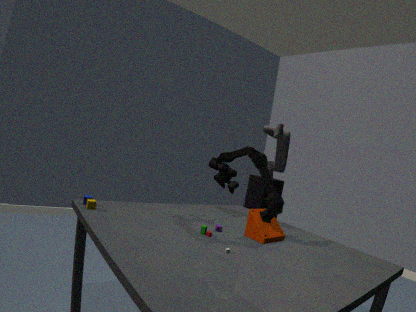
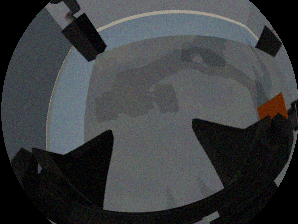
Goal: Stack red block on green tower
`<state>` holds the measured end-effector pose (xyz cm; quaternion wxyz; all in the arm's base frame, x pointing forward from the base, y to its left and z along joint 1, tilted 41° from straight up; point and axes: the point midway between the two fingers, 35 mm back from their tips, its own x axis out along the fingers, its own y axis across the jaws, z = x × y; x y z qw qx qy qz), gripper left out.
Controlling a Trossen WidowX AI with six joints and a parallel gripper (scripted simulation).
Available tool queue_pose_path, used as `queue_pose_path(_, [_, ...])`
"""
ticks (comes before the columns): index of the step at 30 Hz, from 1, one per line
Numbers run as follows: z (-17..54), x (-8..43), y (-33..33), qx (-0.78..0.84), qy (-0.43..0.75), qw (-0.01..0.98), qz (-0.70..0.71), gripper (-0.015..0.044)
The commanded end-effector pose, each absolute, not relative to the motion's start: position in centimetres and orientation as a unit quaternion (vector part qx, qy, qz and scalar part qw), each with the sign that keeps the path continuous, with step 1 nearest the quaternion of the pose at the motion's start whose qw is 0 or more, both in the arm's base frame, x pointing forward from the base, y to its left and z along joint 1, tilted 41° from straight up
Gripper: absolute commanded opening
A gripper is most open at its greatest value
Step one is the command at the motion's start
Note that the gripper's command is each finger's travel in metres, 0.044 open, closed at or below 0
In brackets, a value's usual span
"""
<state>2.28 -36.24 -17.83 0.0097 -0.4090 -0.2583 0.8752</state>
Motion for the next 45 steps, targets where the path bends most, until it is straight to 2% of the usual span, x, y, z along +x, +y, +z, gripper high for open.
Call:
queue_pose_path(1, [-17.8, 2.5, -36.2, -0.411, -0.261, 0.008, 0.874, 0.0426])
queue_pose_path(2, [-17.7, 3.1, -36.0, -0.416, -0.268, 0.001, 0.869, 0.044])
queue_pose_path(13, [-15.5, 15.3, -30.5, -0.497, -0.432, -0.14, 0.74, 0.044])
queue_pose_path(26, [-11.7, 26.4, -18.8, -0.53, -0.606, -0.304, 0.509, 0.044])
queue_pose_path(35, [-8.0, 30.7, -8.5, -0.517, -0.695, -0.396, 0.304, 0.044])
queue_pose_path(42, [-4.9, 31.8, -0.2, -0.489, -0.739, -0.446, 0.128, 0.044])
queue_pose_path(45, [-4.3, 31.8, 1.4, -0.482, -0.744, -0.454, 0.091, 0.044])
